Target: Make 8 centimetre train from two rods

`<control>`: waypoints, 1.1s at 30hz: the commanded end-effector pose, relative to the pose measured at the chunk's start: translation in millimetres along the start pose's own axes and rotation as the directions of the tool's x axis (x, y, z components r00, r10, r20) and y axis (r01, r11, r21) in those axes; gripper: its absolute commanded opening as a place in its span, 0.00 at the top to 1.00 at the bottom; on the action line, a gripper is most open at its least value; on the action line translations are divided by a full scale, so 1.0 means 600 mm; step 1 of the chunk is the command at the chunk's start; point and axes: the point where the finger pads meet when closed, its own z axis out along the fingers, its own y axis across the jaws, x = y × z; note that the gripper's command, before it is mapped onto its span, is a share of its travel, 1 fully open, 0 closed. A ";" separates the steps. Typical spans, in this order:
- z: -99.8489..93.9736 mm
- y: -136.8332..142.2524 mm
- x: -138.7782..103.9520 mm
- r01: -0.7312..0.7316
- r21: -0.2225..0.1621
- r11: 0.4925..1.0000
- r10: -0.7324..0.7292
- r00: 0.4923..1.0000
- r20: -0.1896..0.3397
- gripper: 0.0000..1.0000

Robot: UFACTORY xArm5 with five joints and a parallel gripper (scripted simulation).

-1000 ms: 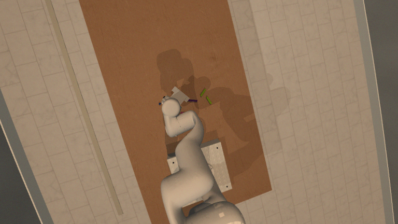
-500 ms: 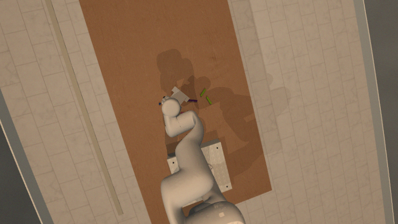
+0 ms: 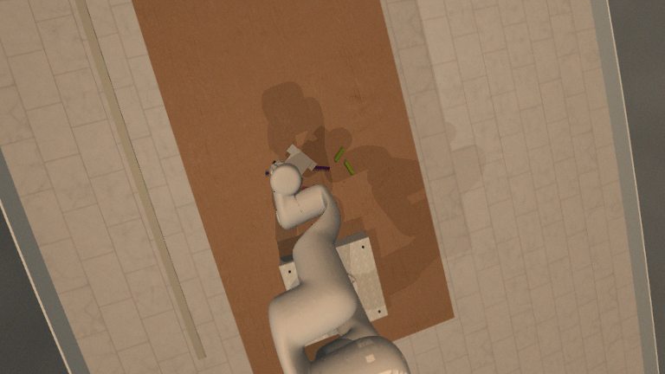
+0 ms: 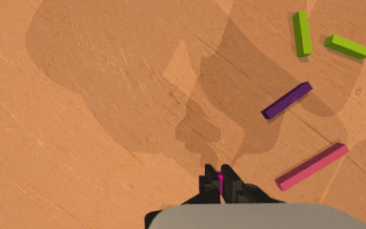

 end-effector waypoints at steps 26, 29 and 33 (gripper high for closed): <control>-0.002 -0.005 0.005 0.000 0.004 1.000 0.000 1.000 -0.002 0.96; -0.002 -0.005 0.005 0.000 0.004 1.000 0.000 1.000 -0.002 0.96; -0.002 -0.005 0.005 0.000 0.004 1.000 0.000 1.000 -0.002 0.96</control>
